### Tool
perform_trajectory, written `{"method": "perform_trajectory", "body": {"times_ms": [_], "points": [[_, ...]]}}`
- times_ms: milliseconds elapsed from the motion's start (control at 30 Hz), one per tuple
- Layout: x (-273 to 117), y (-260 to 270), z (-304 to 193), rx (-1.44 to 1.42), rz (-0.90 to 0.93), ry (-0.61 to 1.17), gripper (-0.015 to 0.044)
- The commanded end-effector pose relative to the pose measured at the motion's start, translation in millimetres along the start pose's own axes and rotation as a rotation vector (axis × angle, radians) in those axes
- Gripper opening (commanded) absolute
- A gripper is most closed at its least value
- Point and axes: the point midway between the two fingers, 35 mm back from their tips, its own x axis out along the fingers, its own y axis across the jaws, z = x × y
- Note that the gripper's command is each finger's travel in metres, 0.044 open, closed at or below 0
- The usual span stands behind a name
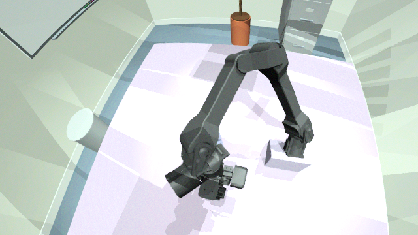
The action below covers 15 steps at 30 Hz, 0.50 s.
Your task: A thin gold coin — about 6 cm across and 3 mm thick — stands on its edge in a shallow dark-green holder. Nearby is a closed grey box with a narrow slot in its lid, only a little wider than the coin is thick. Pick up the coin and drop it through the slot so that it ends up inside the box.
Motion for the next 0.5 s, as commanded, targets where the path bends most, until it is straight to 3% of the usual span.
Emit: {"method": "perform_trajectory", "body": {"times_ms": [0,467], "points": [[14.4,-0.4,-0.4,-0.003,-0.003,0.003,0.0161],[31.2,-1.5,0.0,-0.003,-0.003,0.003,0.0161]]}}
